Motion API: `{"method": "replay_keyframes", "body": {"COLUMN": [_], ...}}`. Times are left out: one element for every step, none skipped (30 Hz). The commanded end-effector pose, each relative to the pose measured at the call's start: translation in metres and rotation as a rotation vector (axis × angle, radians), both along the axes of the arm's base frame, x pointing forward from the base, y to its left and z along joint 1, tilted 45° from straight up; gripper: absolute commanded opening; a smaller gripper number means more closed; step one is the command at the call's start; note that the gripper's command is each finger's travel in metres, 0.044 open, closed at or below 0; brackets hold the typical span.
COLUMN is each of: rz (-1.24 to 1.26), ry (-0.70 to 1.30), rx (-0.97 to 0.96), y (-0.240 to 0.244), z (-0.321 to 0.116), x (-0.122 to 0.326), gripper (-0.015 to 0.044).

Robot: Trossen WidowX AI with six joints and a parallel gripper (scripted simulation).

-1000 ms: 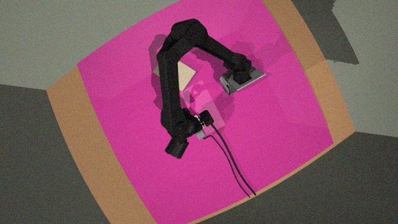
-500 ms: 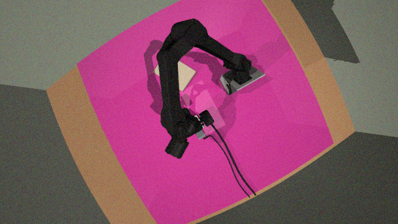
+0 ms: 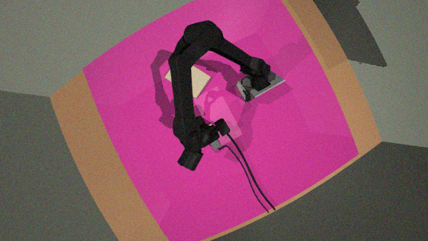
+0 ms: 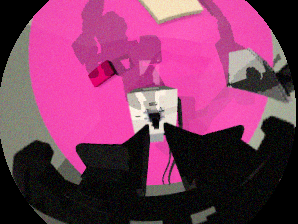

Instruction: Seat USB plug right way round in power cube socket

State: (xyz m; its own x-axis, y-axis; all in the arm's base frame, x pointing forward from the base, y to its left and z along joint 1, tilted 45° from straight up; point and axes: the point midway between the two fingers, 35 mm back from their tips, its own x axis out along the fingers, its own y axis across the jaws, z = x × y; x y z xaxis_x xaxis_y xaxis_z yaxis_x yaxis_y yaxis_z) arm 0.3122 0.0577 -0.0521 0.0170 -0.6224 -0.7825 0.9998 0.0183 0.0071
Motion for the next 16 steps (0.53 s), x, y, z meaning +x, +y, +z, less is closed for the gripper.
{"method": "replay_keyframes", "body": {"rz": [0.0, 0.0, 0.0, 0.0, 0.0, 0.0, 0.0, 0.0, 0.0, 0.0, 0.0, 0.0, 0.0, 0.0, 0.0, 0.0], "ry": [0.0, 0.0, 0.0, 0.0, 0.0, 0.0, 0.0, 0.0, 0.0, 0.0, 0.0, 0.001, 0.001, 0.001, 0.001, 0.001], "rx": [0.0, 0.0, 0.0, 0.0, 0.0, 0.0, 0.0, 0.0, 0.0, 0.0, 0.0, 0.0, 0.0, 0.0, 0.0, 0.0], "y": [0.0001, 0.0001, 0.0001, 0.0001, 0.0, 0.0007, 0.0014, 0.0021, 0.0028, 0.0035, 0.0042, 0.0049, 0.0057, 0.0064, 0.0071, 0.0078], "z": [-0.0001, -0.0001, -0.0001, -0.0001, -0.0001, 0.0006, 0.0013, 0.002, 0.0028, 0.0035, 0.0042, 0.0049, 0.0056, 0.0063, 0.007, 0.0078], "x": [0.0, 0.0, 0.0, 0.0, -0.0001, -0.0001, -0.0001, -0.0001, -0.0002, -0.0002, -0.0002, -0.0002, -0.0002, -0.0002, -0.0003, -0.0003], "gripper": [0.0095, 0.0095, 0.0095, 0.0095, 0.0095, 0.0095, 0.0095, 0.0095, 0.0095, 0.0095, 0.0095, 0.0095, 0.0095, 0.0095, 0.0095, 0.0095]}}
